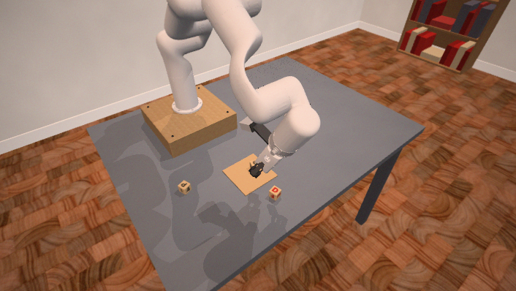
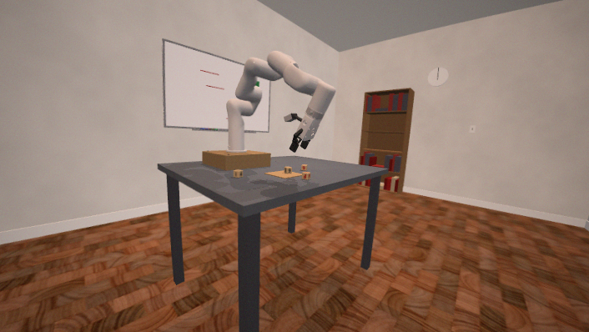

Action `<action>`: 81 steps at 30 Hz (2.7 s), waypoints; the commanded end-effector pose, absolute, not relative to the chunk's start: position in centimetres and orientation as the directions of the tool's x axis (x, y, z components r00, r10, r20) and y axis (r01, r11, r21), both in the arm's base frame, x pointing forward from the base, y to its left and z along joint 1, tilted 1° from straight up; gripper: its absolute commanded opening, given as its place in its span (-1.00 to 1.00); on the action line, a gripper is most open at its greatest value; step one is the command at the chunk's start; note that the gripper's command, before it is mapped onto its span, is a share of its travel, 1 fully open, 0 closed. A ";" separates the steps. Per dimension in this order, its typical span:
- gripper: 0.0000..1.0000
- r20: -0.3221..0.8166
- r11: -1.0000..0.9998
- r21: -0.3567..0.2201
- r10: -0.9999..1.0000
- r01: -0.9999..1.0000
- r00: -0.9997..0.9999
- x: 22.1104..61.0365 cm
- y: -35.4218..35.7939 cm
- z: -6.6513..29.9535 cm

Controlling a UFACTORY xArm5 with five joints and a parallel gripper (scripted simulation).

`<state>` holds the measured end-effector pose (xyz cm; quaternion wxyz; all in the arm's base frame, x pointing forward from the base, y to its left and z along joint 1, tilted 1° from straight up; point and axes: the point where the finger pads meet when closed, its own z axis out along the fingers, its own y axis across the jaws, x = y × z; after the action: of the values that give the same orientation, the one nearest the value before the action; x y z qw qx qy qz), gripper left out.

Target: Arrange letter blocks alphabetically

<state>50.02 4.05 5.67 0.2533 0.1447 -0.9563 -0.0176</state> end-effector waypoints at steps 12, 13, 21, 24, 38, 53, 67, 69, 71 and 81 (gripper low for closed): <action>1.00 0.438 0.936 0.144 -0.352 -0.321 -0.827 50.3 2.3 6.0; 1.00 0.425 0.928 0.155 -0.372 -0.339 -0.825 50.4 1.8 6.0; 1.00 0.296 0.833 0.224 -0.552 -0.505 -0.779 50.3 -3.4 6.6; 1.00 0.252 0.795 0.233 -0.606 -0.560 -0.755 50.1 -5.1 6.7; 1.00 0.084 0.596 0.203 -0.801 -0.777 -0.592 48.4 -12.4 7.6; 1.00 -0.008 0.312 0.071 -0.950 -0.947 -0.314 44.7 -20.2 8.7; 1.00 0.041 0.002 -0.061 -0.999 -0.998 -0.004 39.4 -26.6 9.7; 1.00 0.054 -0.033 -0.072 -0.998 -0.997 0.029 38.8 -27.2 9.9; 1.00 0.066 -0.065 -0.080 -0.996 -0.995 0.060 38.2 -27.7 10.0; 1.00 0.127 -0.197 -0.103 -0.975 -0.975 0.184 35.6 -29.8 10.4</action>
<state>35.96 -29.29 10.14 -0.0014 0.7610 -0.6449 0.0709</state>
